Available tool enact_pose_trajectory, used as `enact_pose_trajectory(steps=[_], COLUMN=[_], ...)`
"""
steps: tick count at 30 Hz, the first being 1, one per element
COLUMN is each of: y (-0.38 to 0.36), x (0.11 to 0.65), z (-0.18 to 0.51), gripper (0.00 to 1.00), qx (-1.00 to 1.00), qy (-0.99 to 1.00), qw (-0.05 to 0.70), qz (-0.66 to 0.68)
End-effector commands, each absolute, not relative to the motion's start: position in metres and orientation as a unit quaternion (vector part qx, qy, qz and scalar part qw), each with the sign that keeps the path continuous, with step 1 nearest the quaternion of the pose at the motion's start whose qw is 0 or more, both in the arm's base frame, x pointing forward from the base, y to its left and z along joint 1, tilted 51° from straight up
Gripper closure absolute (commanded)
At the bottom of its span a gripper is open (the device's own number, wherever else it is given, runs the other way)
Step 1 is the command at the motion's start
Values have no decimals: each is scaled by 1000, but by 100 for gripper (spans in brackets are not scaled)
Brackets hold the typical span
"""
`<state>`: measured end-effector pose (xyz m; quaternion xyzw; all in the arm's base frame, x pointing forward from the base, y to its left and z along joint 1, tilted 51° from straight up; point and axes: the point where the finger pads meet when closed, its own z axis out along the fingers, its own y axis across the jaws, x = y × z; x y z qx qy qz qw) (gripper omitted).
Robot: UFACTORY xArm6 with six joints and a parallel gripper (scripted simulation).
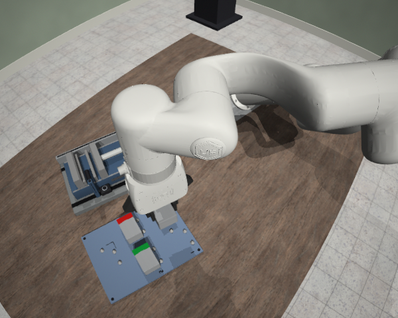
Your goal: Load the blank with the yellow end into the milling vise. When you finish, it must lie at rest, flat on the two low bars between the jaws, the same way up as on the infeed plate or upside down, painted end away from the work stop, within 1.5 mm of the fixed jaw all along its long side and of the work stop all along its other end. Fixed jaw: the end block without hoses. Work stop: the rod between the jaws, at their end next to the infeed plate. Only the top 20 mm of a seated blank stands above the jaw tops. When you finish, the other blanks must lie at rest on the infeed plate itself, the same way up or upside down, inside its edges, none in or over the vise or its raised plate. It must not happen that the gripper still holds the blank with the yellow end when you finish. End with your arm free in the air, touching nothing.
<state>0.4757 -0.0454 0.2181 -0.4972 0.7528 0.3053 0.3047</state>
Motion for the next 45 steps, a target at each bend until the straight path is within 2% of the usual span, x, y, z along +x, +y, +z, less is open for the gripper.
enact_pose_trajectory(steps=[1, 45], y=[-54, -132], x=[478, 491], z=[211, 114], gripper=[100, 100], qx=[-498, -498], qy=[753, 753], qw=[306, 306], qz=[304, 303])
